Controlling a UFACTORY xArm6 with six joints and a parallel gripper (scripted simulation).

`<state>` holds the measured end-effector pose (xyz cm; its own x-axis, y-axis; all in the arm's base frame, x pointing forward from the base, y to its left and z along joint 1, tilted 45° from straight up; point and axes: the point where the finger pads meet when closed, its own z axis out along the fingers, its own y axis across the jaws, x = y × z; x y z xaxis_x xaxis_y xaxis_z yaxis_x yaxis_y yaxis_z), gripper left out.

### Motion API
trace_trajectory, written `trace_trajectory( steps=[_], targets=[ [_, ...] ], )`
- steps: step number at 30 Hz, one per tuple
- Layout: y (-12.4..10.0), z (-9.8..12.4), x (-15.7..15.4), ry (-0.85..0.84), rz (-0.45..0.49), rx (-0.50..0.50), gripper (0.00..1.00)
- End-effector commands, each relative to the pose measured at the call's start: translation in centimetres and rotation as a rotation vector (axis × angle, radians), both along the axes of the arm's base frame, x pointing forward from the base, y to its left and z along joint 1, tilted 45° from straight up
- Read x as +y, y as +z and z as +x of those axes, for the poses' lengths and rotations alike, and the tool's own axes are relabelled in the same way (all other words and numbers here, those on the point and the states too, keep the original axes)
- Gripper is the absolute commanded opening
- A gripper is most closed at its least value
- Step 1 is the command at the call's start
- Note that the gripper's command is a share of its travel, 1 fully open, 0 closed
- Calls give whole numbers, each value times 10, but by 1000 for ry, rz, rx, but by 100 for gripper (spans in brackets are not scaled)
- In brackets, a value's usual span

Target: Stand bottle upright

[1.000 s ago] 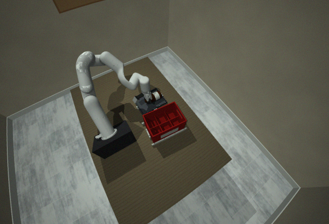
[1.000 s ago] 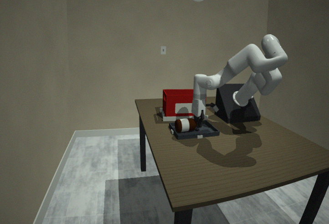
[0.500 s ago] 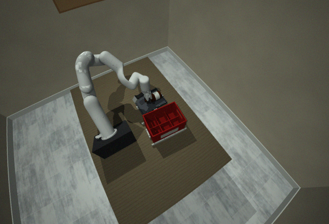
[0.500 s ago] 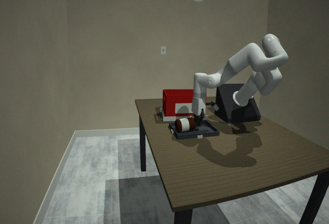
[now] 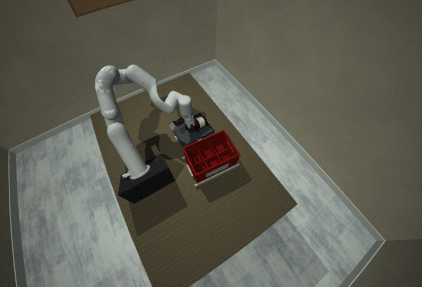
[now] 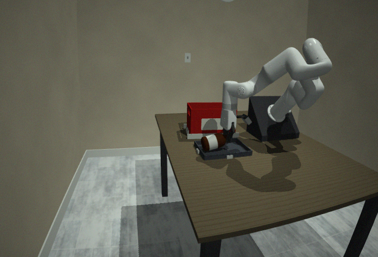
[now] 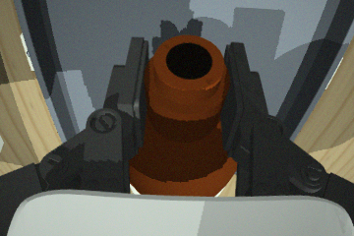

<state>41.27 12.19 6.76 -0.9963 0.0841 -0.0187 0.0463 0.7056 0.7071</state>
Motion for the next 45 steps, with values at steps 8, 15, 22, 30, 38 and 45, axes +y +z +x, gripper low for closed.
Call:
trace_trajectory(
  steps=[8, 15, 22, 30, 38, 45],
  targets=[
    [11, 0, -11, -1, -1, -3, 0],
    [17, -1, -16, -1, -1, -3, 0],
    [25, -2, -25, -1, -1, -3, 0],
    [36, -3, -36, -1, -1, -3, 0],
    [45, -4, -44, -1, -1, -3, 0],
    [55, -5, -54, -1, -1, -3, 0]
  ],
)
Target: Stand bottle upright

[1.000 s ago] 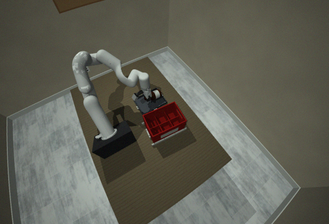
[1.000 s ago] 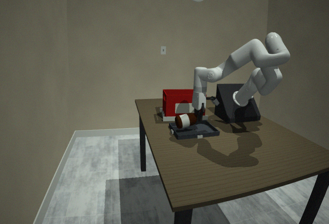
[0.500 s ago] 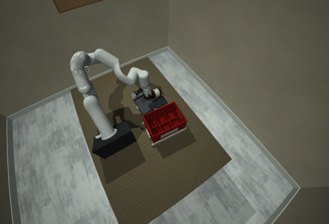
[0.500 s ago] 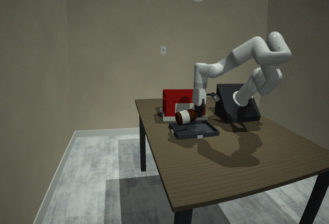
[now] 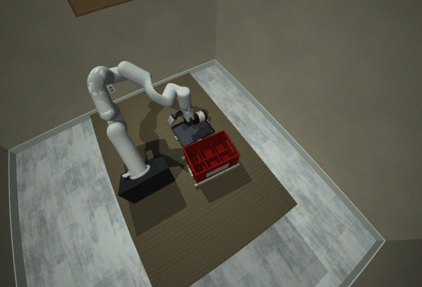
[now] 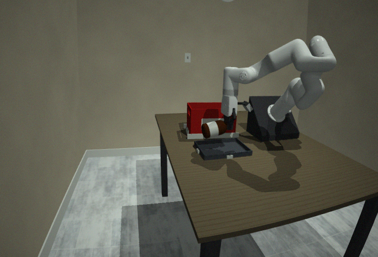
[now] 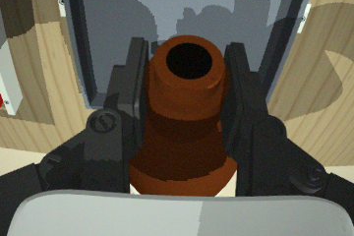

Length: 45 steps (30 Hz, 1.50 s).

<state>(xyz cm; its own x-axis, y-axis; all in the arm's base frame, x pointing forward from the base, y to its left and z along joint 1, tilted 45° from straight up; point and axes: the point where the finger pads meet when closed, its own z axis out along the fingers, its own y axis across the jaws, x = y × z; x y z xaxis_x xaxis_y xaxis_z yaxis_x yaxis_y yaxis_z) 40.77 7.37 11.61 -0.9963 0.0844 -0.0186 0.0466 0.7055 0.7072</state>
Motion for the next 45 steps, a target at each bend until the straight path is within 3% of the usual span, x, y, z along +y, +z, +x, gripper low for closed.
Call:
trace_trajectory(
  steps=[1, 45],
  targets=[
    [8, 0, -7, -1, -1, -3, 0],
    [43, -4, -43, -1, -1, -3, 0]
  ],
)
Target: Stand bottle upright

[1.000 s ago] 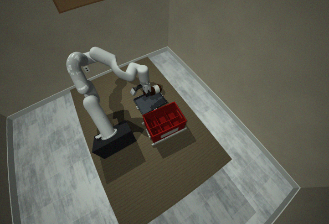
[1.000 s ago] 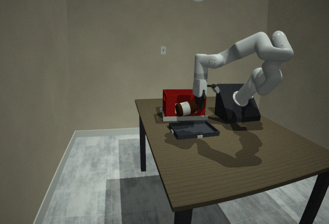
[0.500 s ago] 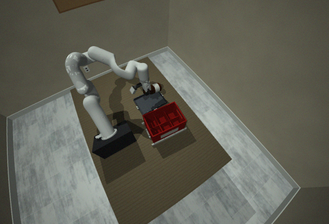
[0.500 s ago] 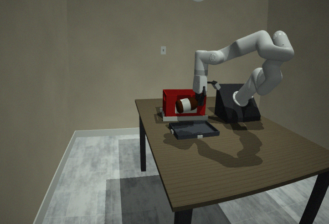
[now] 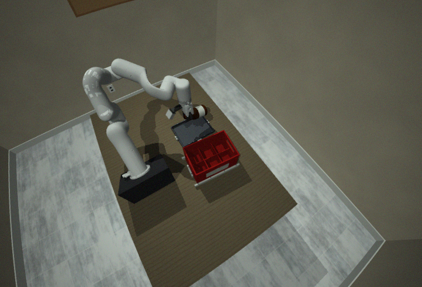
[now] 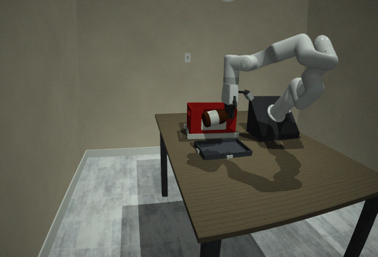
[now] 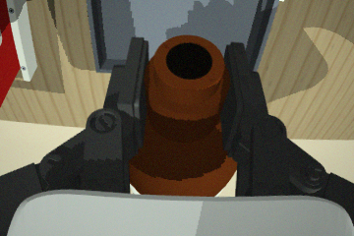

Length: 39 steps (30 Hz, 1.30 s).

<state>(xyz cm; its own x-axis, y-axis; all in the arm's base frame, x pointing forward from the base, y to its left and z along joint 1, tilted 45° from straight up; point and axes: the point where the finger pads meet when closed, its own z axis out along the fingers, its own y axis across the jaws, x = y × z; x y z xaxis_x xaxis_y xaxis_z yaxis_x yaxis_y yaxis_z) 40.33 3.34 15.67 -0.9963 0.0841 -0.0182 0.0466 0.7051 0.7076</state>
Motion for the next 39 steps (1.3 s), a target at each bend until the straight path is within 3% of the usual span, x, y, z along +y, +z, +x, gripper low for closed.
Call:
trace_trajectory(
  steps=[1, 39],
  targets=[
    [3, 1, -3, -1, -1, -3, 0],
    [8, 0, -8, -1, -1, -3, 0]
  ],
)
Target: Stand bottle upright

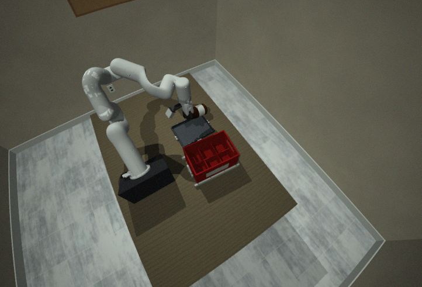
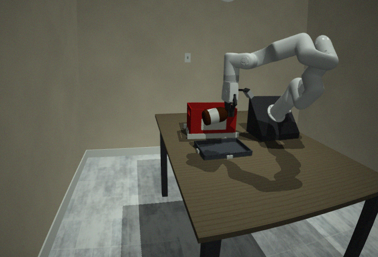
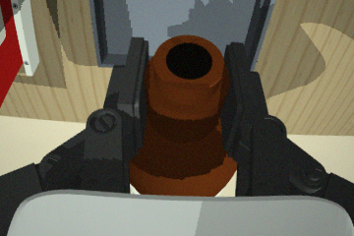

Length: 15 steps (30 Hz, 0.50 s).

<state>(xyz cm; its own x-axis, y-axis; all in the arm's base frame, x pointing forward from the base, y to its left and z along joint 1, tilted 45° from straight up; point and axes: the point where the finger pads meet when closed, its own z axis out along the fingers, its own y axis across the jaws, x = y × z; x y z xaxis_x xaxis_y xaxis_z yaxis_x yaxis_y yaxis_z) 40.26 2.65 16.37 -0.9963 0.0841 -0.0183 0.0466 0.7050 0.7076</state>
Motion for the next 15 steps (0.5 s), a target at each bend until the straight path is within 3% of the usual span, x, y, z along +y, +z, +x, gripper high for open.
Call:
trace_trajectory(
  steps=[1, 15],
  targets=[
    [1, 1, -1, -1, -1, -3, 0],
    [1, 1, -1, 37, -5, -42, 0]
  ],
)
